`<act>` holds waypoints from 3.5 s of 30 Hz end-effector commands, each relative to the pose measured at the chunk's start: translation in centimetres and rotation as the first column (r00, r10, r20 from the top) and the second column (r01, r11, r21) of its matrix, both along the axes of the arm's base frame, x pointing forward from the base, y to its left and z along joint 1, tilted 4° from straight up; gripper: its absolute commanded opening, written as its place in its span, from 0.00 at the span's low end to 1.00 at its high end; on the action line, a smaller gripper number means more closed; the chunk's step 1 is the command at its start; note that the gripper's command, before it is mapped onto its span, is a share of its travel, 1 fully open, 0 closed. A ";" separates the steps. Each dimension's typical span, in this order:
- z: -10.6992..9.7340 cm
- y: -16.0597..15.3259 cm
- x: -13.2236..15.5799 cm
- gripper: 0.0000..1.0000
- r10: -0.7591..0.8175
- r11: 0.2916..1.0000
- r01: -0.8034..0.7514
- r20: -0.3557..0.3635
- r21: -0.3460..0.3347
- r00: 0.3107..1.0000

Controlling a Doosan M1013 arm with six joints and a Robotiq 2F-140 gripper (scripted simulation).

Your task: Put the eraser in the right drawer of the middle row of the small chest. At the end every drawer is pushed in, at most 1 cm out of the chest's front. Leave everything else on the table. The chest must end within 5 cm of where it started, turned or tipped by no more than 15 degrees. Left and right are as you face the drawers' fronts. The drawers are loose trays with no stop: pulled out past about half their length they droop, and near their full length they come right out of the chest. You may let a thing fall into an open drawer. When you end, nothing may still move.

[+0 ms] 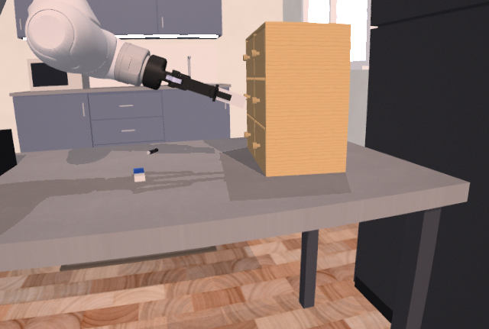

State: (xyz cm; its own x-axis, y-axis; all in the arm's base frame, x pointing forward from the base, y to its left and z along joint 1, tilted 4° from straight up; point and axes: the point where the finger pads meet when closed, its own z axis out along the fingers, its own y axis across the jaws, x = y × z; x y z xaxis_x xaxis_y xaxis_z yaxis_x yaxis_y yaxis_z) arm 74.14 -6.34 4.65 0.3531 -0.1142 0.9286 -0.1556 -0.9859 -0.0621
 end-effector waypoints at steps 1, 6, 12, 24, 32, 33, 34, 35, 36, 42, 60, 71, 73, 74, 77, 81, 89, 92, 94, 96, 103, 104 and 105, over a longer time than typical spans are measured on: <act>0.0 -0.1 0.4 0.20 0.000 1.000 0.000 0.000 0.000 1.000; 0.0 -0.1 0.8 0.20 0.000 1.000 0.000 0.000 0.000 1.000; 0.0 -0.3 1.9 0.20 0.000 1.000 0.000 0.000 0.000 1.000; -0.1 -0.5 3.0 0.20 0.000 1.000 0.000 0.000 0.000 1.000; -0.1 -0.5 3.1 0.20 0.000 1.000 0.000 0.000 0.000 1.000; -0.1 -0.5 3.1 0.20 0.000 1.000 0.000 0.000 0.000 1.000; -0.1 -0.5 3.1 0.20 0.000 1.000 0.000 0.000 0.000 1.000; -0.1 -0.5 3.1 0.20 0.000 1.000 0.000 0.000 0.000 1.000; -0.1 -0.5 3.1 0.20 0.000 1.000 0.000 0.000 0.000 1.000; -0.1 -0.5 3.1 0.20 0.000 1.000 0.000 0.000 0.000 1.000; -0.1 -0.5 3.1 0.08 0.000 1.000 0.000 0.000 0.000 1.000; -0.1 -0.5 3.1 0.08 0.000 1.000 0.000 0.000 0.000 1.000; -0.1 -0.5 3.1 0.08 0.000 1.000 0.000 0.000 0.000 1.000; -0.1 -0.5 3.1 0.08 0.000 1.000 0.000 0.000 0.000 1.000; -0.1 -0.5 3.1 0.08 0.000 1.000 0.000 0.000 0.000 1.000; -0.1 -0.5 3.0 0.08 0.000 1.000 0.000 0.000 0.000 1.000; -0.1 -0.4 2.8 0.08 0.000 1.000 0.000 0.000 0.000 1.000; -0.1 -0.4 2.6 0.08 0.000 1.000 0.000 0.000 0.000 1.000; -0.1 -0.4 2.5 0.08 0.000 1.000 0.000 0.000 0.000 1.000; 0.0 -0.4 2.3 0.08 0.000 1.000 0.000 0.000 0.000 1.000; 0.0 -0.2 1.6 0.08 0.000 1.000 0.000 0.000 0.000 1.000; 0.0 -0.2 1.5 0.08 0.000 1.000 0.000 0.000 0.000 1.000; 0.0 -0.2 1.5 0.08 0.000 1.000 0.000 0.000 0.000 1.000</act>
